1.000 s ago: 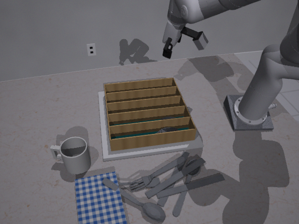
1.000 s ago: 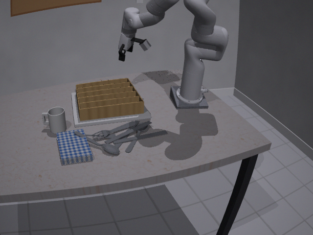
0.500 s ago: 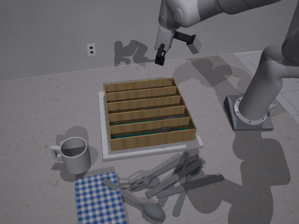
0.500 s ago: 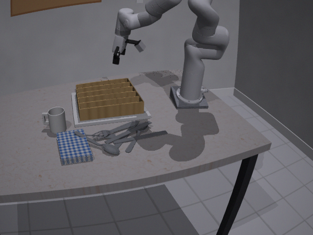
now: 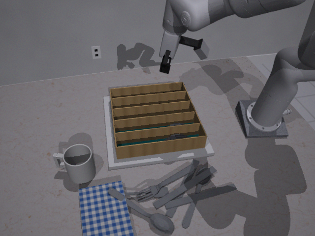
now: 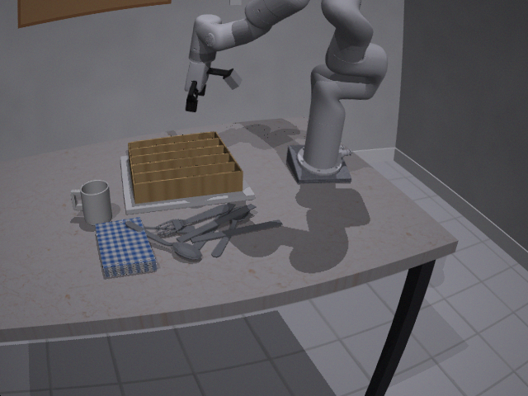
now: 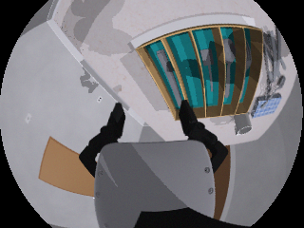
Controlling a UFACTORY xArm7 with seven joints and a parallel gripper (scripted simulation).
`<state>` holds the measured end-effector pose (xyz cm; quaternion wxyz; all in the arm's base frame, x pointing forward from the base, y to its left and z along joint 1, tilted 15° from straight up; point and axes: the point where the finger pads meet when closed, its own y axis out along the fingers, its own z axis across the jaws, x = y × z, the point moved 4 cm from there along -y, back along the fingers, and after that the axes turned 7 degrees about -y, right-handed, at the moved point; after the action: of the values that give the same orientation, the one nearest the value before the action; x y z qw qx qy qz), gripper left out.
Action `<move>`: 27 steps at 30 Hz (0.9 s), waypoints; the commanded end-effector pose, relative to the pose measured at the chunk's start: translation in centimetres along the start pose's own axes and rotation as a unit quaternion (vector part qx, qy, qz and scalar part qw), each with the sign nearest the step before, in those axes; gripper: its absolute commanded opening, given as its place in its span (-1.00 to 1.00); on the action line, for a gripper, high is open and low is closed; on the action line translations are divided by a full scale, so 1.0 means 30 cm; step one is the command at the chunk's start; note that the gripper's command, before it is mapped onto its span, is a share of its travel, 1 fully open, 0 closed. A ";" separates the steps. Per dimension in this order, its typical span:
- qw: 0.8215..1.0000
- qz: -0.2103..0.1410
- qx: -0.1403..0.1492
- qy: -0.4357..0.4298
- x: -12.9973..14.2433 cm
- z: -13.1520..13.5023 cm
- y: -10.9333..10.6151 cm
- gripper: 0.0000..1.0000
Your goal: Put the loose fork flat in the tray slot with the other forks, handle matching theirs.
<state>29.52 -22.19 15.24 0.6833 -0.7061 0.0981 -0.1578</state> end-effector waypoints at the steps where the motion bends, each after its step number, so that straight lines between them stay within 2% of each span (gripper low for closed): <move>1: 0.998 -0.006 0.020 -0.060 0.061 0.166 -0.036 1.00; 14: 0.998 -0.006 0.020 -0.060 0.061 0.166 -0.036 1.00; 16: 0.990 -0.008 0.047 -0.133 0.095 0.374 -0.075 1.00; 27: 0.990 -0.008 0.047 -0.133 0.095 0.374 -0.075 1.00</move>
<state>35.85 -12.79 17.30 0.7210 -0.6891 -0.0044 -0.0725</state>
